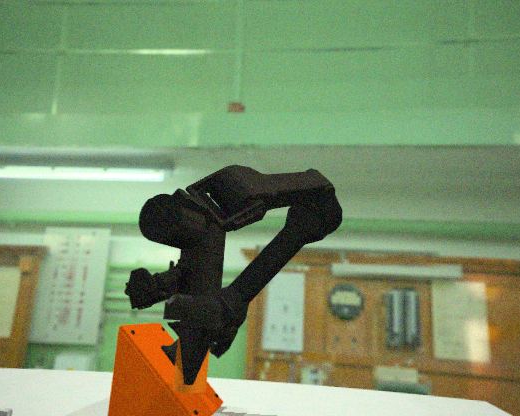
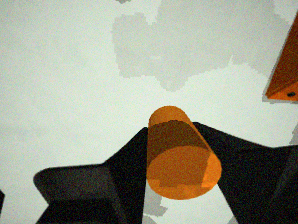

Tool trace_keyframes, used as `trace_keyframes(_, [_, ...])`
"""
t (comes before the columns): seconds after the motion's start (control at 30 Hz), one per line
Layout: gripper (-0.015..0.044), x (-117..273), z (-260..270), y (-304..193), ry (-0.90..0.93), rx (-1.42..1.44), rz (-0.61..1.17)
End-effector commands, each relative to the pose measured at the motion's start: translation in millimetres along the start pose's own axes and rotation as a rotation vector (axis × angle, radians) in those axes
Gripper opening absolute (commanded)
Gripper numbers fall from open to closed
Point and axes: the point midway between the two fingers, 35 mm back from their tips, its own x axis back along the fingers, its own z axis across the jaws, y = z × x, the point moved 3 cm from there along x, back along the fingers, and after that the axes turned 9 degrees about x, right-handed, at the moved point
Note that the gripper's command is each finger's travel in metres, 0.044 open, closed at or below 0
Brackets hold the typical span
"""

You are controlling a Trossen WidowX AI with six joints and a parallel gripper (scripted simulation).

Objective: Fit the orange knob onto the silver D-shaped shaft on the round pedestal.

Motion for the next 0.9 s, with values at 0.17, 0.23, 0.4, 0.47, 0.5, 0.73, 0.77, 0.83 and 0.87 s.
trace_keyframes(0.17, [0.0,-44.8,2.6,2.4,-0.002,-0.008,0.011])
trace_keyframes(0.23, [0.0,-54.2,3.0,2.4,-0.003,-0.007,0.013])
trace_keyframes(0.4, [0.0,-76.3,3.8,1.8,-0.004,-0.005,0.02])
trace_keyframes(0.47, [0.0,-79.1,4.2,1.5,-0.004,-0.005,0.021])
trace_keyframes(0.5, [0.0,-79.2,4.1,1.2,-0.004,-0.005,0.021])
trace_keyframes(0.73, [0.0,-79.2,3.4,0.7,-0.004,-0.005,0.021])
trace_keyframes(0.77, [0.0026,-78.3,3.5,0.5,-0.007,0.002,0.017])
trace_keyframes(0.83, [0.0079,-78.3,3.5,0.5,-0.007,0.002,0.017])
trace_keyframes(0.87, [0.0105,-78.3,3.5,0.5,-0.007,0.002,0.017])
